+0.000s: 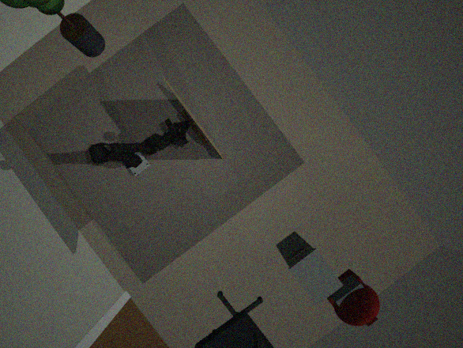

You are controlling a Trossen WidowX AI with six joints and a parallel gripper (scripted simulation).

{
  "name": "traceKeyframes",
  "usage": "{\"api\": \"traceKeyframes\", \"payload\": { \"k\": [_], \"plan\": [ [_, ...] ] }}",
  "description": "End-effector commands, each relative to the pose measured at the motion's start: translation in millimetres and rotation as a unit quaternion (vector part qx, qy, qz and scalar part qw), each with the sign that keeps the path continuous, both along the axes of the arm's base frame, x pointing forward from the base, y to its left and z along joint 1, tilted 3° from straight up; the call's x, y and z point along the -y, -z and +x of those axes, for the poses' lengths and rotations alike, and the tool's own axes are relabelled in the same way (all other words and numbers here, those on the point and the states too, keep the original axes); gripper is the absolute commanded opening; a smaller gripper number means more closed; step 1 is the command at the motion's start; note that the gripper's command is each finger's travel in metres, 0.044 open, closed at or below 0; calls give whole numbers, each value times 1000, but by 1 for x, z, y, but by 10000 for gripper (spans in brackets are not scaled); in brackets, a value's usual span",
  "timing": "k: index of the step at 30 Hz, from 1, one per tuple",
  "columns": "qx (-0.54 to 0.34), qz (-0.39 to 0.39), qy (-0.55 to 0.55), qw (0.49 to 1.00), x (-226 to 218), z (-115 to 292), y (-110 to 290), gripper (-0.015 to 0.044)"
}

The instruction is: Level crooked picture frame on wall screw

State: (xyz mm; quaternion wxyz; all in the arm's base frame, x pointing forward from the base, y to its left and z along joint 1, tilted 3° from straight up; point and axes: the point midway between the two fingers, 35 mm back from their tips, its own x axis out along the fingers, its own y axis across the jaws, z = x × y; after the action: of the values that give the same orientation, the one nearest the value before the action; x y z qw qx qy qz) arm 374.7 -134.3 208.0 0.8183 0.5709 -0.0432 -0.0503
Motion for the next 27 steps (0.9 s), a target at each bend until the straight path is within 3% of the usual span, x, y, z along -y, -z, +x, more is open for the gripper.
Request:
{"api": "traceKeyframes", "payload": {
  "k": [1, 27],
  "plan": [
    [3, -1, -2, 1000, 0, 0, 0, 0],
    [2, 1, -1, 1000, 1, 0, 2, 0]
  ]
}}
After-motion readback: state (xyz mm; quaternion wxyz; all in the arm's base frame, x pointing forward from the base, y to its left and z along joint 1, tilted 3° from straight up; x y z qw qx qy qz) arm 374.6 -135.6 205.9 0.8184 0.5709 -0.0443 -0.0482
